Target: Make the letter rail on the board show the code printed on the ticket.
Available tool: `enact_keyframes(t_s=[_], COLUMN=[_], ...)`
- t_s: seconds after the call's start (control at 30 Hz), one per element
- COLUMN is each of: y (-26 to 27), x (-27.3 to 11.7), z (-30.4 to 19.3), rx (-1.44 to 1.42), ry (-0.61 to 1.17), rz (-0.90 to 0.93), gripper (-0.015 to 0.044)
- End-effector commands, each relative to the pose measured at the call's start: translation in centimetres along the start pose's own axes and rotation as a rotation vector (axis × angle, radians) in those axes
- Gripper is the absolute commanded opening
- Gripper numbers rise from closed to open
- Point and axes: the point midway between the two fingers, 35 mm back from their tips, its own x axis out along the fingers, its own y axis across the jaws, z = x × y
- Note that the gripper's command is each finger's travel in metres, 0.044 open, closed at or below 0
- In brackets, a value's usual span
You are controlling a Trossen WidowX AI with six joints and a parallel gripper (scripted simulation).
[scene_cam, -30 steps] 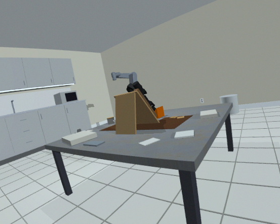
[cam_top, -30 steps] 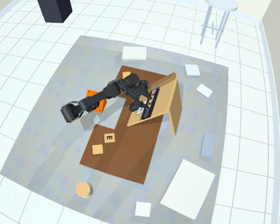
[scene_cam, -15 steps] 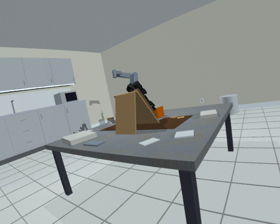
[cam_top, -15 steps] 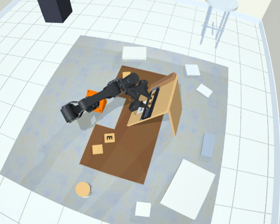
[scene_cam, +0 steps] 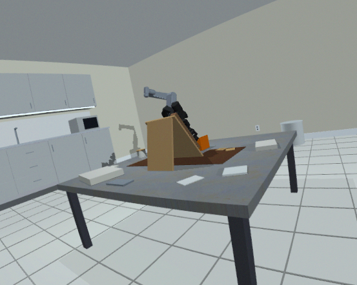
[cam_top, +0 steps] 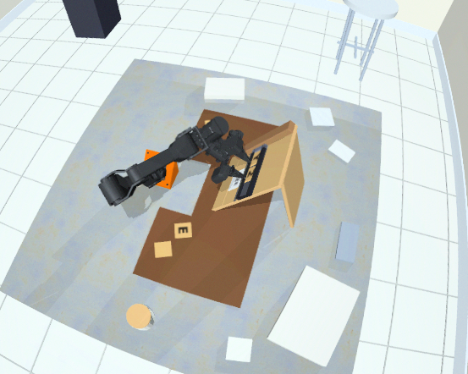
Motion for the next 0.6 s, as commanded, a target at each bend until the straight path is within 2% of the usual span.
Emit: enact_keyframes(t_s=[0.0,0.57], y=[0.0,0.2], x=[-0.3,-1.5], z=[0.0,-0.1], rx=[0.006,0.006], ry=[0.000,0.001], rz=[-0.004,-0.004], gripper=[0.0295,0.0295])
